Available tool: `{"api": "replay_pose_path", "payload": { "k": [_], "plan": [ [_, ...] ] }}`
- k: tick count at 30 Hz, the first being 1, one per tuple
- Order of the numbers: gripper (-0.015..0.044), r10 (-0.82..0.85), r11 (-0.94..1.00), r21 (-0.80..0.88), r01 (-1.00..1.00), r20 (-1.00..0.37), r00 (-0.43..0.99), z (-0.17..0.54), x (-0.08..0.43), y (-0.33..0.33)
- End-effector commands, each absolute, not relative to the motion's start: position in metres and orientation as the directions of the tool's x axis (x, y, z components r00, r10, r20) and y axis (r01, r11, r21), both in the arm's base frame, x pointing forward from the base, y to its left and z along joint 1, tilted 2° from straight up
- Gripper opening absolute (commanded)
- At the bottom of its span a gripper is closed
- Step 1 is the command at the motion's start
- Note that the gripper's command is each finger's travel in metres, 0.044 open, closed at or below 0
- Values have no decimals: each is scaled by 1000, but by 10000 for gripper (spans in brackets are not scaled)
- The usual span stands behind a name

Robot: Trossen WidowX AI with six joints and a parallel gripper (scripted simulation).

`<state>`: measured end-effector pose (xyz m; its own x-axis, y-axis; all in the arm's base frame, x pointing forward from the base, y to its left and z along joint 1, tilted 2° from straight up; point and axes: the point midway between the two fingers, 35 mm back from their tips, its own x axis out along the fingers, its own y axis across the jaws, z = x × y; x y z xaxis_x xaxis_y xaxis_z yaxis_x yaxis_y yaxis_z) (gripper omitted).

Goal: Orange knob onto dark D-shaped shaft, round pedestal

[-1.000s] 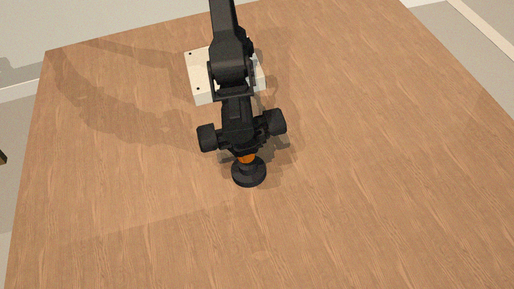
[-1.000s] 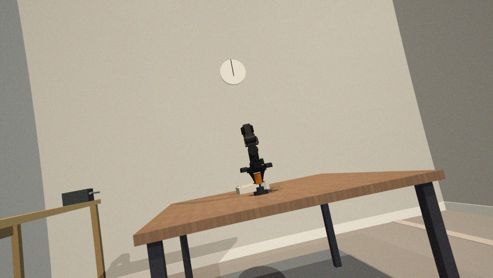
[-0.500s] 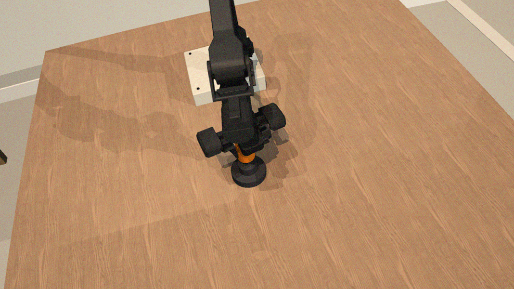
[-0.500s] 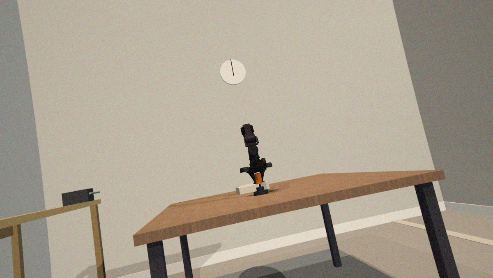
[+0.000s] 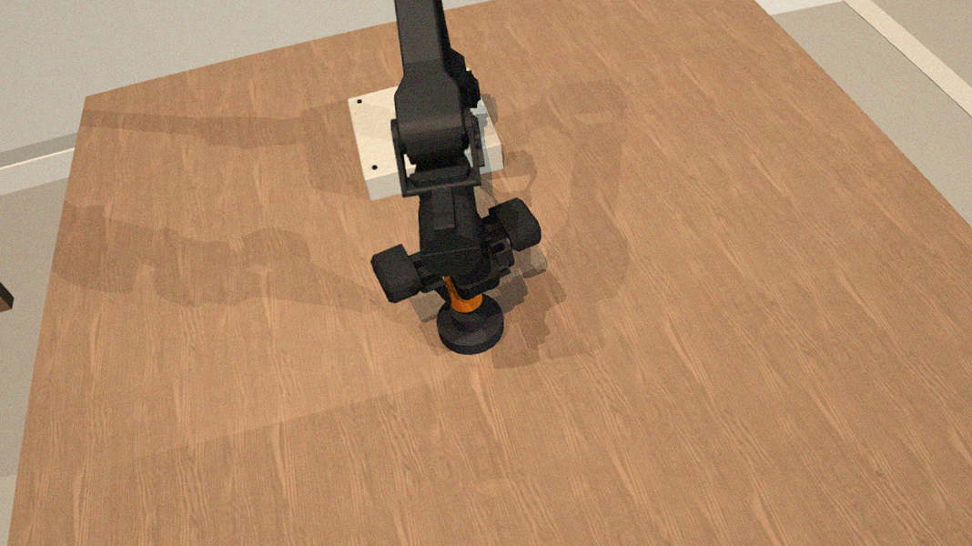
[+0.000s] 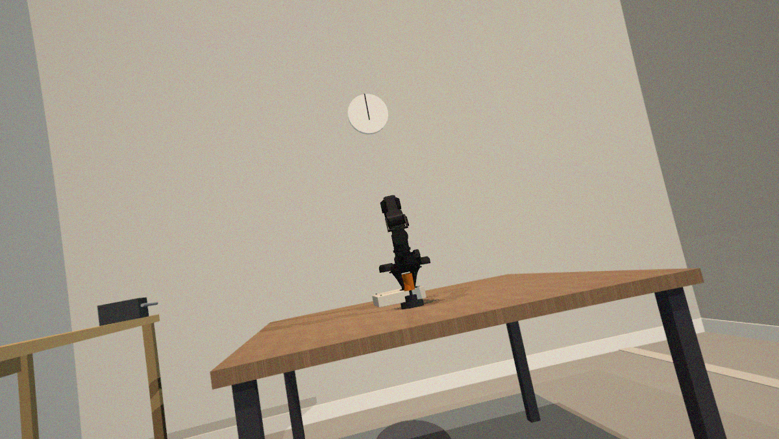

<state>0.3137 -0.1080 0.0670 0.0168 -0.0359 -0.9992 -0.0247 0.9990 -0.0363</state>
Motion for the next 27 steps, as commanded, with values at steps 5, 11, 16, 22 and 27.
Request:
{"api": "replay_pose_path", "payload": {
  "k": [5,11,16,22,27],
  "plan": [
    [0,-40,999,-40,-27,-999,25,65,317,-110],
    [0,-40,999,-40,-27,-999,25,65,317,-110],
    [0,-40,999,-40,-27,-999,25,68,316,-109],
    [0,-40,996,-42,-81,-999,25,70,315,-109],
    [0,-40,971,-44,-234,-999,25,71,312,-108]
  ]
}}
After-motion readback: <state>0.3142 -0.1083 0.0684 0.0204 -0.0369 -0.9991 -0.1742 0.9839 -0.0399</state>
